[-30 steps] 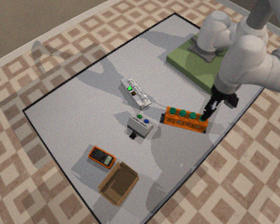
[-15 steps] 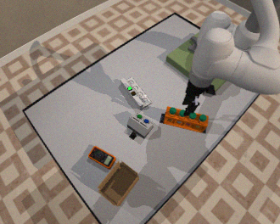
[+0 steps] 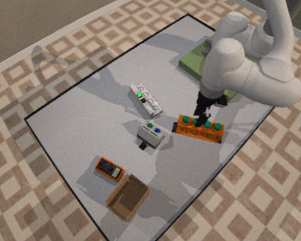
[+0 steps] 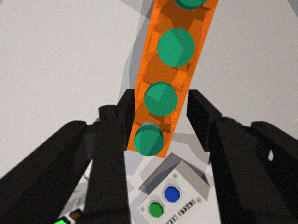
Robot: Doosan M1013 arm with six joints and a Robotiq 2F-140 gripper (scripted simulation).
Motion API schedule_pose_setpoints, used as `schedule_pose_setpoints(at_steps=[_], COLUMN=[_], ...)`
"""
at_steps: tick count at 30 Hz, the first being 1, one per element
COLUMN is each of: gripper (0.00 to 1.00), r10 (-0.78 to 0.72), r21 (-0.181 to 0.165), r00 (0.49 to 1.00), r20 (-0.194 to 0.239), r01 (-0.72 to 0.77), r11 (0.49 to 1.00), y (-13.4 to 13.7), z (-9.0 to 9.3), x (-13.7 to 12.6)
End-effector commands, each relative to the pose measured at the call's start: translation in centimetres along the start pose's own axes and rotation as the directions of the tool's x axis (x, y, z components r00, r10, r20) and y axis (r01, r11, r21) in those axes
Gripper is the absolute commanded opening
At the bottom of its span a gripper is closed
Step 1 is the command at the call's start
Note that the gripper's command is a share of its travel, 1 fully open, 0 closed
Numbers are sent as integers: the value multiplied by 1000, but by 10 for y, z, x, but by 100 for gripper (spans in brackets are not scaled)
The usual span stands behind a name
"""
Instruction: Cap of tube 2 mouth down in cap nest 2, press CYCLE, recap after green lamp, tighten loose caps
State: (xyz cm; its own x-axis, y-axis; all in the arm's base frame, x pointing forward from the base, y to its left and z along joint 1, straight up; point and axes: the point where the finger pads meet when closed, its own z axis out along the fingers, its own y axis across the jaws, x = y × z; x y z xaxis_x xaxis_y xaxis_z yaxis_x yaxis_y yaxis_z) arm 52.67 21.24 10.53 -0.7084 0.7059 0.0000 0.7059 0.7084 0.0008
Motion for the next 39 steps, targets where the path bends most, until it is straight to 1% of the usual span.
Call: schedule_pose_setpoints(at_steps=[1, 2, 32, 33, 39], gripper=[41, 41, 41, 30, 30], r10=[0, 0, 0, 0, 0], r21=[-1, -1, -1, -1, -1], r00=[1000, 1000, 1000, 1000, 1000], r20=[0, 0, 0, 0, 0], r01=[0, 0, 0, 0, 0], r11=[1000, 1000, 1000, 1000, 1000], y=[1, 1, 1, 1, 1], z=[4, 6, 16, 16, 16], x=[0, 0, 0, 0, 0])
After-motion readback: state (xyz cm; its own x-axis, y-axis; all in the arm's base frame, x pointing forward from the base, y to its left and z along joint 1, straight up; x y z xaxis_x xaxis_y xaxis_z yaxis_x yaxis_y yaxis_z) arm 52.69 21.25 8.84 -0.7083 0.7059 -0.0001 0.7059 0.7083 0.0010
